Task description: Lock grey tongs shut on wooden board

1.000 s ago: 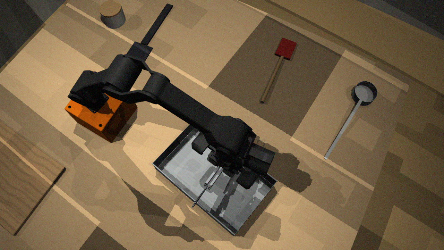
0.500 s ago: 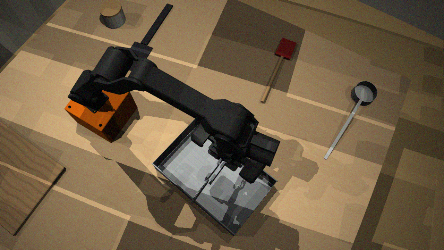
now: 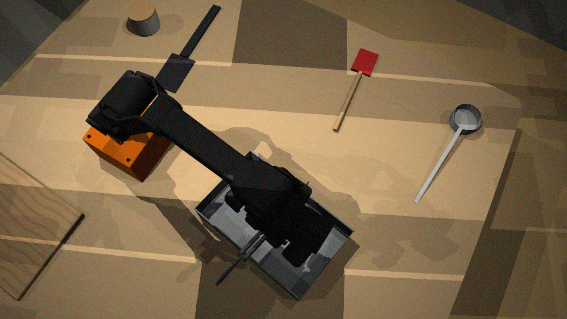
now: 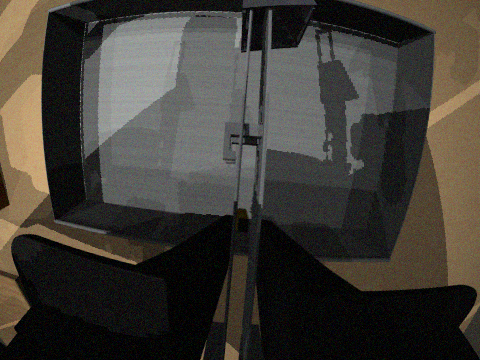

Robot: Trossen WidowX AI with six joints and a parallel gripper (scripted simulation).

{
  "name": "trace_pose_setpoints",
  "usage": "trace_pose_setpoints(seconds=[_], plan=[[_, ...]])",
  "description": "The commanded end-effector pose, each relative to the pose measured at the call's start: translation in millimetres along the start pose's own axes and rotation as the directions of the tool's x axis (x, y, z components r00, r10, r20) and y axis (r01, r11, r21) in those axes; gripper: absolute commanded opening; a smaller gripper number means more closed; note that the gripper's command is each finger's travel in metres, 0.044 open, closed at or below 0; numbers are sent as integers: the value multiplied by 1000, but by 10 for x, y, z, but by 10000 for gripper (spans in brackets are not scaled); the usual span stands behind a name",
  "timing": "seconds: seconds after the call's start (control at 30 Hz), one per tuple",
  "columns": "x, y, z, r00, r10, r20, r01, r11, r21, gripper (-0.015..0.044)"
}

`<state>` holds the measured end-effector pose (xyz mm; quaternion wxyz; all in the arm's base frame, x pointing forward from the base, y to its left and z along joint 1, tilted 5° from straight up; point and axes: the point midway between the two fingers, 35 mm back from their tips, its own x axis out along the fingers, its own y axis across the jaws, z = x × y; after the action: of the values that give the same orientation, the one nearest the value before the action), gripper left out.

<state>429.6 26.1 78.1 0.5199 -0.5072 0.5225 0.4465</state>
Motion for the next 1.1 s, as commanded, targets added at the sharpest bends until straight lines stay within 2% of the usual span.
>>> trace_pose_setpoints(seconds=[0.0,0.47,1.07], plan=[[-29,-17,-279,1000,-8,6,7,999,39,-150],[-36,96,-1264,1000,-9,1,9,982,189,-150],[-52,554,-2435,1000,-6,-17,12,938,348,-150]])
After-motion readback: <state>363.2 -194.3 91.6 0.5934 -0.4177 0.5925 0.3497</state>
